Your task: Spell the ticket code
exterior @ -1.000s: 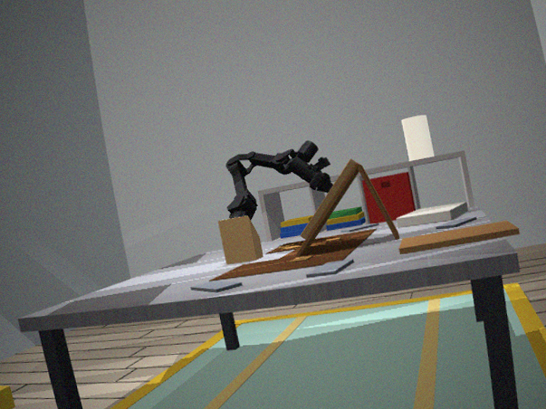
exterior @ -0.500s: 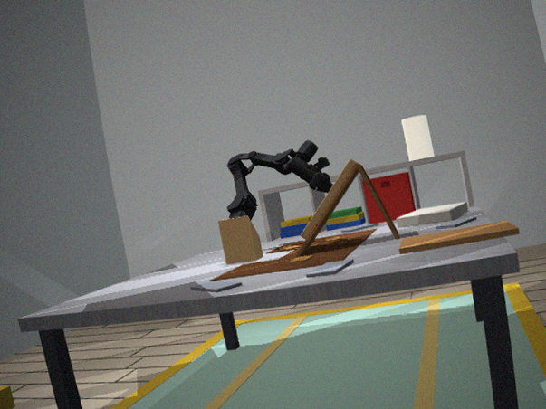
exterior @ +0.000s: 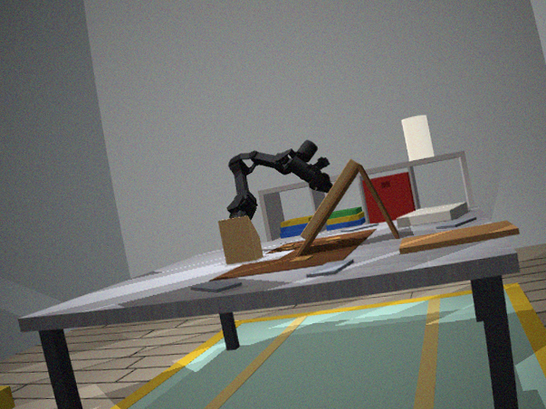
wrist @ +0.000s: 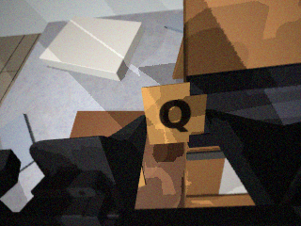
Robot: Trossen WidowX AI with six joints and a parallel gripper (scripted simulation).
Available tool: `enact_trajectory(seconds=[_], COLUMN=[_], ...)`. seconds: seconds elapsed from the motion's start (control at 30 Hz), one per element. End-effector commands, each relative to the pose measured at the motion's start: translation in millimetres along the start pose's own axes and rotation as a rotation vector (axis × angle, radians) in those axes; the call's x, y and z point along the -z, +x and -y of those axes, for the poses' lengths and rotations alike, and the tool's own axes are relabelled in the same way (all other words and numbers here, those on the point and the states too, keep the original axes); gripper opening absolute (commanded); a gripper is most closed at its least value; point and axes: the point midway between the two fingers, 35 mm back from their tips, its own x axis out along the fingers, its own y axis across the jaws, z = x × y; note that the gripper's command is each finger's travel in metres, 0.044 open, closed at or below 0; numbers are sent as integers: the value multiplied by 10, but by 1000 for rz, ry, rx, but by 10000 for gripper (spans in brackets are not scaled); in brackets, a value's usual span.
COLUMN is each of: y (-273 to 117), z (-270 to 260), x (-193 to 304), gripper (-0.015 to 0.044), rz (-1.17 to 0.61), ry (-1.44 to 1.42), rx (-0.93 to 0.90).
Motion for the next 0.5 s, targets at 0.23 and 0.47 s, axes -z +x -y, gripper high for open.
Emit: enact_trajectory(seconds=[0.23, 0.47], y=[7, 7], z=[59, 94], x=[8, 8], gripper=[0, 0], rz=[-4, -4], ry=[-2, -2], rx=[-4, -4])
